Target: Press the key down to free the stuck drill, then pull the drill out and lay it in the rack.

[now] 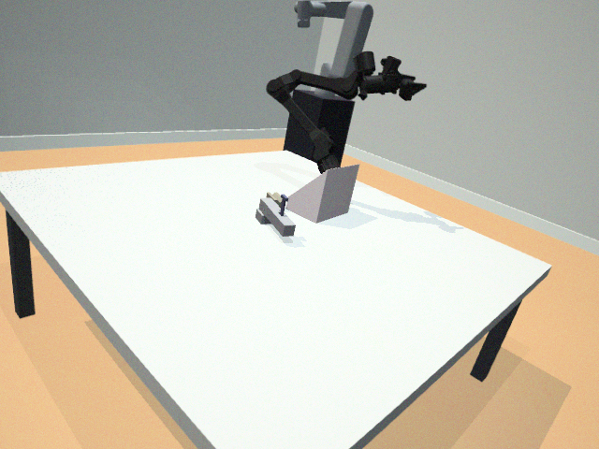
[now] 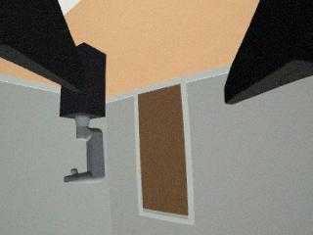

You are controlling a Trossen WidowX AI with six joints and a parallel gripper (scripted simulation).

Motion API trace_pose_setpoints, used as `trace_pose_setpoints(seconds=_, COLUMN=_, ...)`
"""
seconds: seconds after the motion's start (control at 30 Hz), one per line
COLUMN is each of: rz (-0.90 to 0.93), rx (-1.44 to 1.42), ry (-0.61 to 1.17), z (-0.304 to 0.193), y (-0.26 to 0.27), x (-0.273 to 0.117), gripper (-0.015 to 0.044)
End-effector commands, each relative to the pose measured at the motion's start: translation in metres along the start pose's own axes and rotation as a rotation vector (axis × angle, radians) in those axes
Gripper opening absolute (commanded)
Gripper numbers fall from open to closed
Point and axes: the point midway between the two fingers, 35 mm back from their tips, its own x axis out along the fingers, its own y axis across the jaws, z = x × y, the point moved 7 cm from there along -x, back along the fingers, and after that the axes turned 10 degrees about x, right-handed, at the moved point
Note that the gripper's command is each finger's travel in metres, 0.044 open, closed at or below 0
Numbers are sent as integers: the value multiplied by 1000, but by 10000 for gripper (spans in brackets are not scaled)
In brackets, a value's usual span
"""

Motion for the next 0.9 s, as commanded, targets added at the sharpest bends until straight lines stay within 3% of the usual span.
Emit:
trace_pose_setpoints(seconds=0.0, rz=0, rx=0, ry=0, z=0, y=0, x=0, gripper=374)
trace_pose_setpoints(seconds=0.3, rz=-18, rx=10, ry=-8, z=2, y=-4, x=0, gripper=138)
trace_pose_setpoints(seconds=0.47, rz=-214, rx=124, ry=-93, z=28, y=-44, x=-7, gripper=6)
trace_pose_setpoints(seconds=0.87, rz=-803, rx=563, ry=-375, z=83, y=-171, x=-81, gripper=0)
